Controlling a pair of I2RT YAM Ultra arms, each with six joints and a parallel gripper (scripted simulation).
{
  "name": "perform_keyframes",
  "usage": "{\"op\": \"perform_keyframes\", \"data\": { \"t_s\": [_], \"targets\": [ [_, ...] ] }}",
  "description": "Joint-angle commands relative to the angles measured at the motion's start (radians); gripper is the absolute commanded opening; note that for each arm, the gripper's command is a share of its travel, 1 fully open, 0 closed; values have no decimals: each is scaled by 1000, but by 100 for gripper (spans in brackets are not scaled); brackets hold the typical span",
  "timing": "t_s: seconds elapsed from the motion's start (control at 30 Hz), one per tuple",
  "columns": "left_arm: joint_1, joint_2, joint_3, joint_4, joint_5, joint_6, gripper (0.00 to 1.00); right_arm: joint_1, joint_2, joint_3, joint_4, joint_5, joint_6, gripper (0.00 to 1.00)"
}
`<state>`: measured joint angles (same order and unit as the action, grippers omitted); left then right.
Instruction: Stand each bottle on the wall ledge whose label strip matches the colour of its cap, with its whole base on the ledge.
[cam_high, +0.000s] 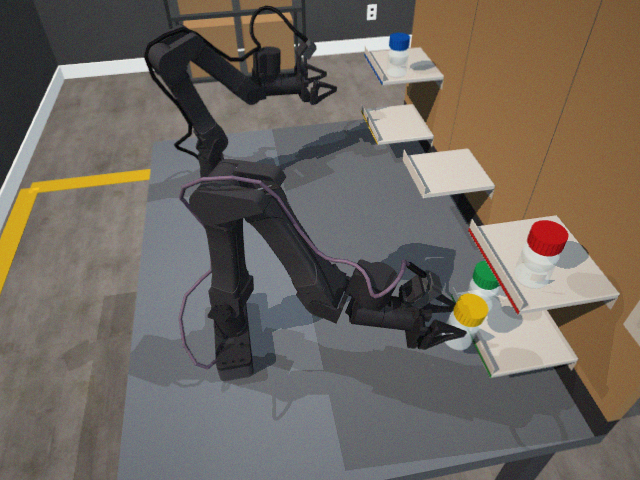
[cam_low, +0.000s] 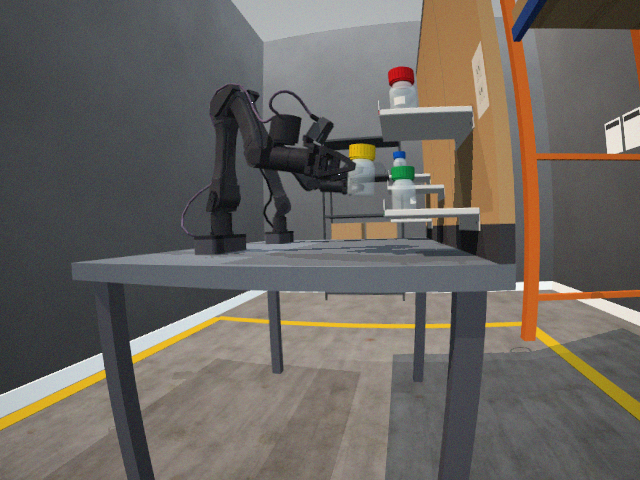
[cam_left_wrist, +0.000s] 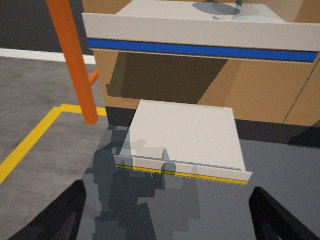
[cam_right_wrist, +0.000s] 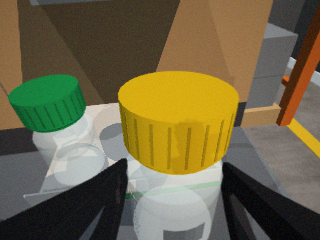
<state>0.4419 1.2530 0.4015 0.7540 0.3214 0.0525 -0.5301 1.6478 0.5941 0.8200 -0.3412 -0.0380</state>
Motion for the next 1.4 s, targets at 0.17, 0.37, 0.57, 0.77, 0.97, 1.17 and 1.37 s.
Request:
{"op": "perform_keyframes", "data": {
  "t_s": [0.17,0.37,0.57,0.77,0.97,1.17,1.37],
  "targets": [
    [5,-18,2,7,8,9,100,-26,-93,-51,82,-42,-11,49],
    [5,-18,2,7,8,9,100,-35,-116,-73,69,-52,-11,49],
    [5,-18,2,7,8,9,100,-42,-143,-80,87,-63,-13,49],
    [5,-18,2,7,8,9,100,-46,-149,-87,72,-66,-12,49],
    [5,-18,2,7,8,9,100,-47,-152,-95,73,-69,-13,49],
    [-10,-33,-11,-34,-17,19,100,-41,-144,-89,73,-61,-8,49],
    [-80,-81,-26,-110,-72,27,100,-41,-144,-89,73,-61,-8,49]
  ]
}}
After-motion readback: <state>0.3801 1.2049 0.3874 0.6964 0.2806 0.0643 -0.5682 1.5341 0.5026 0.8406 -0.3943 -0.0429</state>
